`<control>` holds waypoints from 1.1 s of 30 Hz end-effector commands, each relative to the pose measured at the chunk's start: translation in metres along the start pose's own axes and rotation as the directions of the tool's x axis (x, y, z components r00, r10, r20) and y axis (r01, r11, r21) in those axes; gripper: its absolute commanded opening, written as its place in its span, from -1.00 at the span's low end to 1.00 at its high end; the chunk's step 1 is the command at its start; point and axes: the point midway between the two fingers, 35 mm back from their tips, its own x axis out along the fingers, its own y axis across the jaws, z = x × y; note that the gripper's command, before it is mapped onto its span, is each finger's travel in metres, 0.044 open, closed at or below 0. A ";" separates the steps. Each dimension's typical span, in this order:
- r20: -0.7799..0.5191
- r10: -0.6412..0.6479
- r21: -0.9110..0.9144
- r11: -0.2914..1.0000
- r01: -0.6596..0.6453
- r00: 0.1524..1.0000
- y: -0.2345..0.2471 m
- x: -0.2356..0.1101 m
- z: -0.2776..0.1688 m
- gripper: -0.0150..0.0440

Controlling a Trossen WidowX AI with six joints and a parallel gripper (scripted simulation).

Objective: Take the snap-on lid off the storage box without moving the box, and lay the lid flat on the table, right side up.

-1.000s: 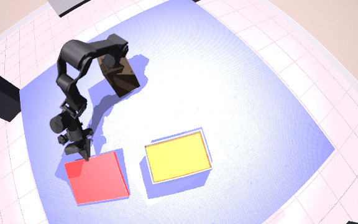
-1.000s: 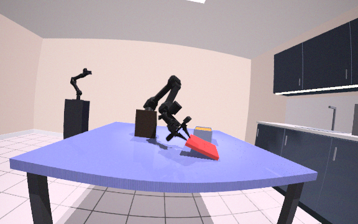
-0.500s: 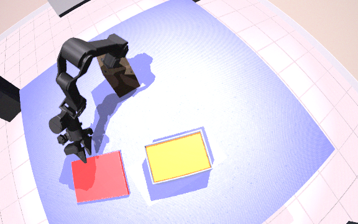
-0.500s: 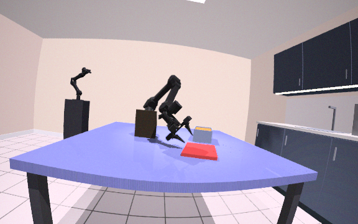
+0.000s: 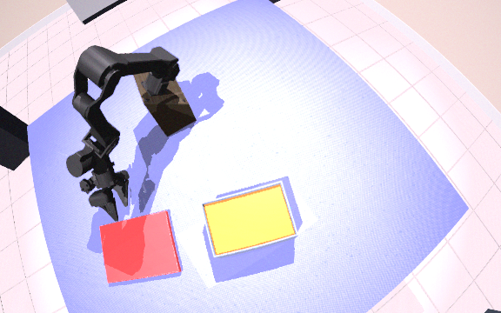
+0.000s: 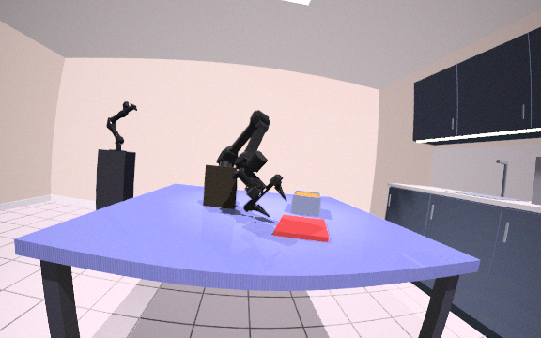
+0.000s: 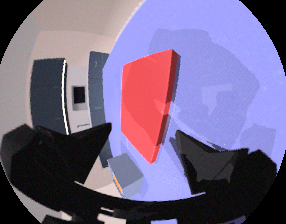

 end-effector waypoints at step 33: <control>-0.003 -0.006 0.002 1.000 0.006 1.000 -0.010 -0.053 0.002 1.00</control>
